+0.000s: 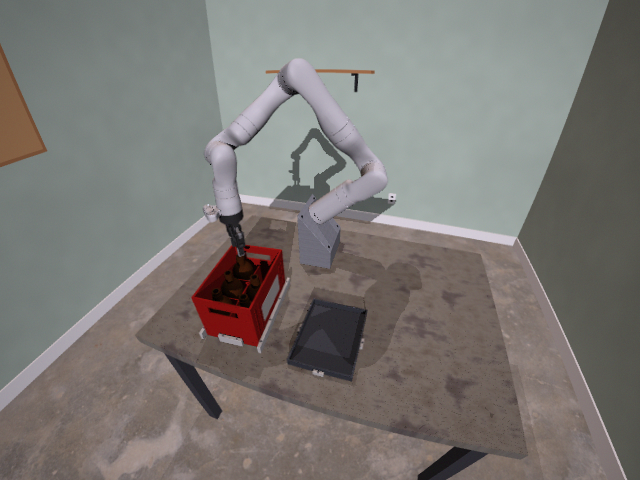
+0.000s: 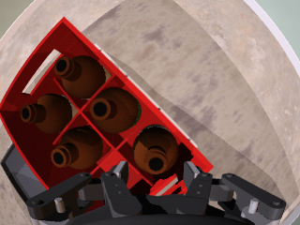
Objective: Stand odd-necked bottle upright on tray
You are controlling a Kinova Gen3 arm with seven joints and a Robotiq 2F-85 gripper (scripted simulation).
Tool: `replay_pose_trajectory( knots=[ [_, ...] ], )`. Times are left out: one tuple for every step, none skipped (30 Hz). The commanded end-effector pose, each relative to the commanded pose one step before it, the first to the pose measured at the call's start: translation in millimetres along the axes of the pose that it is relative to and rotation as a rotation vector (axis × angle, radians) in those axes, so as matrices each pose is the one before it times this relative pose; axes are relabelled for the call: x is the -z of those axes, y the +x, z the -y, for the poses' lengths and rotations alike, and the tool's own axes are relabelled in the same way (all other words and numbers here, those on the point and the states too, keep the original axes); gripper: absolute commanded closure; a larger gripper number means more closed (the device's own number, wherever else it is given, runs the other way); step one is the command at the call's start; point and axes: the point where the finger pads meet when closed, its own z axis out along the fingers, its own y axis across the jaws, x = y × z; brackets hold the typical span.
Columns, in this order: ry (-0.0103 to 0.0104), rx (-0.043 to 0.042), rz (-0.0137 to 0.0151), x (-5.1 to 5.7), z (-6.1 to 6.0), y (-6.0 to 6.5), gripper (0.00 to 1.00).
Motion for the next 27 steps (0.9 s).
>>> replay_pose_trajectory(
  knots=[
    [-0.00041, -0.00011, -0.00206, 0.91, -0.11, 0.52, 0.36],
    [0.00000, 0.00000, 0.00000, 0.00, 0.00, 0.00, 0.36],
    [0.00000, 0.00000, 0.00000, 0.00, 0.00, 0.00, 0.36],
    [0.00000, 0.00000, 0.00000, 0.00, 0.00, 0.00, 0.36],
    [0.00000, 0.00000, 0.00000, 0.00, 0.00, 0.00, 0.36],
    [0.00000, 0.00000, 0.00000, 0.00, 0.00, 0.00, 0.36],
    [0.00000, 0.00000, 0.00000, 0.00, 0.00, 0.00, 0.36],
    [0.00000, 0.00000, 0.00000, 0.00, 0.00, 0.00, 0.36],
    [0.00000, 0.00000, 0.00000, 0.00, 0.00, 0.00, 0.36],
    [0.00000, 0.00000, 0.00000, 0.00, 0.00, 0.00, 0.36],
    [0.00000, 0.00000, 0.00000, 0.00, 0.00, 0.00, 0.36],
    [0.00000, 0.00000, 0.00000, 0.00, 0.00, 0.00, 0.36],
    [0.00000, 0.00000, 0.00000, 0.00, 0.00, 0.00, 0.36],
    [0.00000, 0.00000, 0.00000, -0.01, 0.00, 0.00, 0.36],
    [0.00000, 0.00000, 0.00000, -0.03, 0.00, 0.00, 0.36],
    [0.00000, 0.00000, 0.00000, -0.06, 0.00, 0.00, 0.36],
    [0.00000, 0.00000, 0.00000, -0.10, 0.00, 0.00, 0.36],
    [0.00000, 0.00000, 0.00000, -0.15, 0.00, 0.00, 0.36],
    [0.00000, 0.00000, 0.00000, -0.20, 0.00, 0.00, 0.36],
    [0.00000, 0.00000, 0.00000, -0.25, 0.00, 0.00, 0.36],
    [0.00000, 0.00000, 0.00000, -0.31, 0.00, 0.00, 0.36],
    [0.00000, 0.00000, 0.00000, -0.37, 0.00, 0.00, 0.36],
    [0.00000, 0.00000, 0.00000, -0.44, 0.00, 0.00, 0.36],
    [0.00000, 0.00000, 0.00000, -0.50, 0.00, 0.00, 0.36],
    [0.00000, 0.00000, 0.00000, 0.00, 0.00, 0.00, 0.36],
    [0.00000, 0.00000, 0.00000, 0.00, 0.00, 0.00, 0.36],
    [0.00000, 0.00000, 0.00000, -0.57, 0.00, 0.00, 0.36]
  ],
)
